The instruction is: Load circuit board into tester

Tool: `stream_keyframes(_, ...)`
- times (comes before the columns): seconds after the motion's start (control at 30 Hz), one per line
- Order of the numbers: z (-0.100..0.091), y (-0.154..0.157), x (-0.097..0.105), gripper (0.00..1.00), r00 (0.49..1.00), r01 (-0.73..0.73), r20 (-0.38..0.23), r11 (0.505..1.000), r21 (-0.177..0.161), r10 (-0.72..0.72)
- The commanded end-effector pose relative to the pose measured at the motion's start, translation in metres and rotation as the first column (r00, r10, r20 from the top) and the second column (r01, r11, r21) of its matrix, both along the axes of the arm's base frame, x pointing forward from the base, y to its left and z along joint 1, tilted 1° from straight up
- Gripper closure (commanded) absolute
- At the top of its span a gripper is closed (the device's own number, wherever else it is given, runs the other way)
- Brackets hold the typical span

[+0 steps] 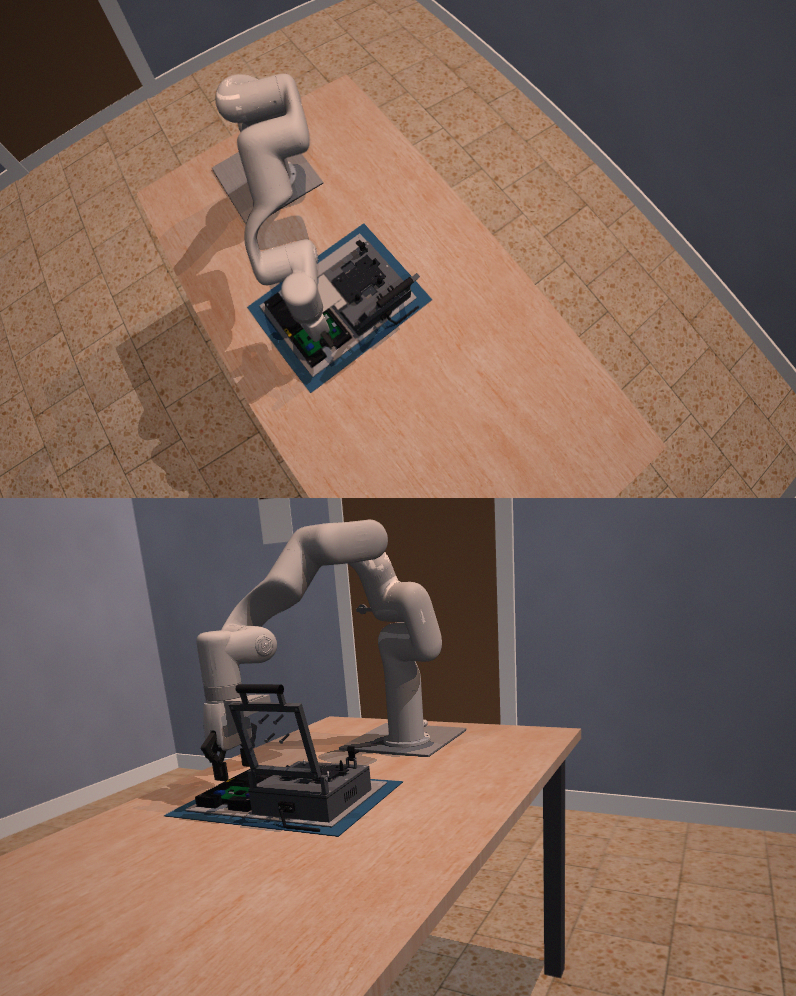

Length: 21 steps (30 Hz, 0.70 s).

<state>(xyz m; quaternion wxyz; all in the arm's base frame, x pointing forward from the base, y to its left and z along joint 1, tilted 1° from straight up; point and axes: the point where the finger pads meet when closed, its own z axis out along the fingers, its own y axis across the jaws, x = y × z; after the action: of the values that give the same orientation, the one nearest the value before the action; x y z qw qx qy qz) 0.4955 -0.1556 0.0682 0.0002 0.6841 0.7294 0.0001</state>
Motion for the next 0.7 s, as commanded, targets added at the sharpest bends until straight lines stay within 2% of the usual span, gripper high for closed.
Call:
stream_keyframes(0.0, 0.0025, -0.0004, 0.0013, 0.00, 1.000, 0.000, 0.004, 1.000, -0.001, 0.000)
stream_keyframes(0.67, 0.0063, -0.0005, 0.0013, 0.00, 1.000, 0.000, 0.004, 1.000, -0.001, 0.000)
